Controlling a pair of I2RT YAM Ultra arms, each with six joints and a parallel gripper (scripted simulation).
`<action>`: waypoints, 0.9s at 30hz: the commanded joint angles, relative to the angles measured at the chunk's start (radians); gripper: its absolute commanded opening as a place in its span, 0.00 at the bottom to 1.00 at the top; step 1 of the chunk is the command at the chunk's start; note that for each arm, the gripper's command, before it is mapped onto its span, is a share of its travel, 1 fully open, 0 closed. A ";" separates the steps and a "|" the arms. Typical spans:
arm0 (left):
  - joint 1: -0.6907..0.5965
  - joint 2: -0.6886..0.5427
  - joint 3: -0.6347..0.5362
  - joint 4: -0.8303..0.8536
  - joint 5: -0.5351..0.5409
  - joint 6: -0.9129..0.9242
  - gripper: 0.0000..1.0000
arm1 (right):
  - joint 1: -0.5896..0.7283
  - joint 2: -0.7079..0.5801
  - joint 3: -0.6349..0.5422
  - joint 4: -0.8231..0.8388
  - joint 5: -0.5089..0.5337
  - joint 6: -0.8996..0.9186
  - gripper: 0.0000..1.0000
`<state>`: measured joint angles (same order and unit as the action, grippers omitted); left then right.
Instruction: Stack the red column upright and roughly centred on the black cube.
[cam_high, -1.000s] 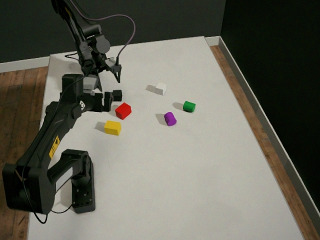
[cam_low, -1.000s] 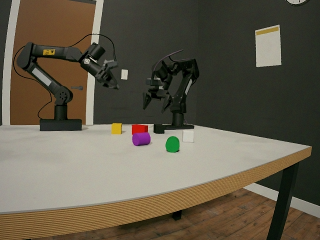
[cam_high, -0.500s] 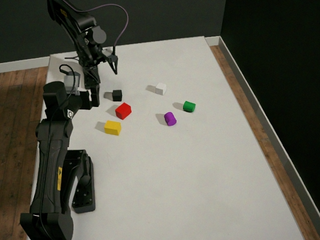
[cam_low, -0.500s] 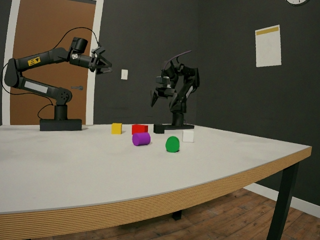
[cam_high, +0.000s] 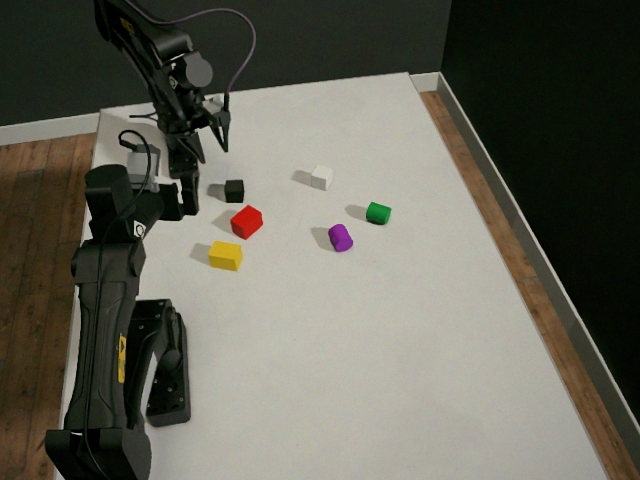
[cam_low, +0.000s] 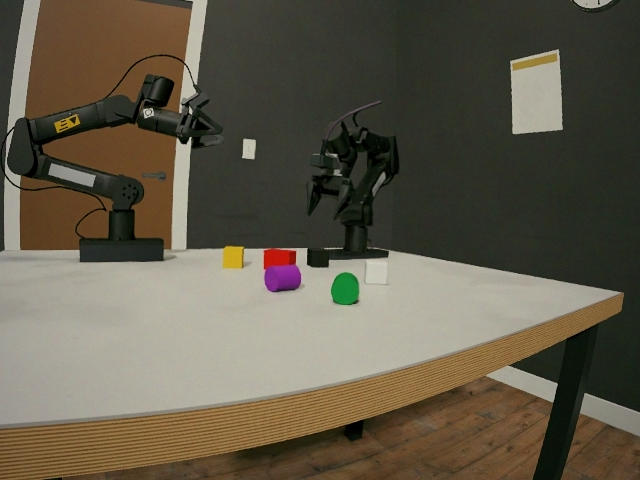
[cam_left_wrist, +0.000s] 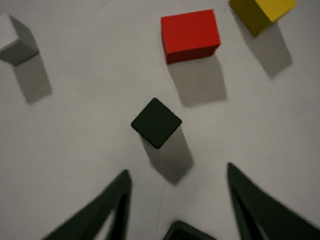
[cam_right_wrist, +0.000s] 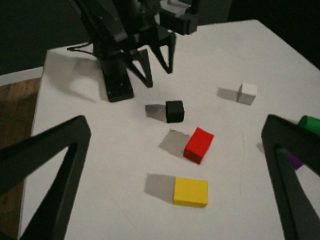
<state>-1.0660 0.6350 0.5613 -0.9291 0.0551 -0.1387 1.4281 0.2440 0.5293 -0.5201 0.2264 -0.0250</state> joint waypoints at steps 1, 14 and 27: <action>0.011 0.014 0.024 0.045 0.058 0.090 0.64 | 0.004 -0.005 0.033 -0.057 0.050 0.065 1.00; 0.135 0.308 0.149 0.173 0.293 0.613 0.64 | 0.129 0.147 0.144 -0.322 0.341 0.382 1.00; 0.296 0.660 0.286 0.106 0.524 1.145 0.64 | 0.452 0.291 0.239 -0.510 0.662 0.661 1.00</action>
<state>-0.8051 1.2366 0.7944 -0.7956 0.4862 0.8154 1.8294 0.5053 0.7250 -0.9543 0.7650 0.5365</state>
